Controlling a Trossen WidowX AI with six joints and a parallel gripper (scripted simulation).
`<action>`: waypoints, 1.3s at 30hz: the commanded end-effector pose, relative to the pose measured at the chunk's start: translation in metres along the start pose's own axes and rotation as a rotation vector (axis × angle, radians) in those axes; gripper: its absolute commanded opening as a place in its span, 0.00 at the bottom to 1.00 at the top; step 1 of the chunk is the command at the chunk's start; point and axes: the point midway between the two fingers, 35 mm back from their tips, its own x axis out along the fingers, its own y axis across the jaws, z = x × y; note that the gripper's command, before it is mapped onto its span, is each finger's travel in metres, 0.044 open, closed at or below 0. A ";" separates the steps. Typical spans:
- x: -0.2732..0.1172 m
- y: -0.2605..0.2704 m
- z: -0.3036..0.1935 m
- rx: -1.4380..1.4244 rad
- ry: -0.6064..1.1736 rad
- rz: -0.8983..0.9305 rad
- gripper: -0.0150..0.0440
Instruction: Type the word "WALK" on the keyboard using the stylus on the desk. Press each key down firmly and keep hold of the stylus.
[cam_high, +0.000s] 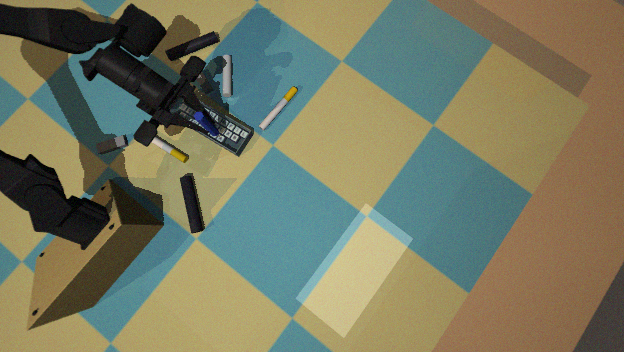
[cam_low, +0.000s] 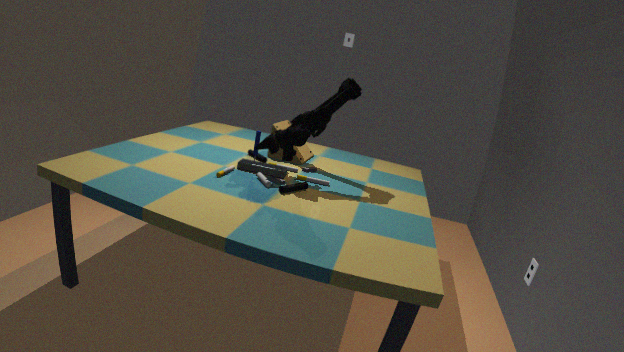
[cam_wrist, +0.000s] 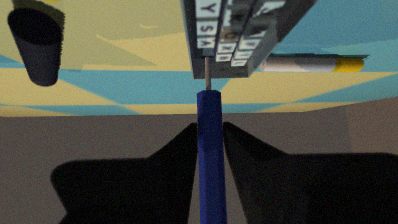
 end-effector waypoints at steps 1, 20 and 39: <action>0.003 0.002 0.002 0.000 0.003 0.006 0.39; 0.007 0.002 0.009 0.000 0.003 0.006 0.39; 0.008 0.002 0.012 0.000 0.003 0.006 0.39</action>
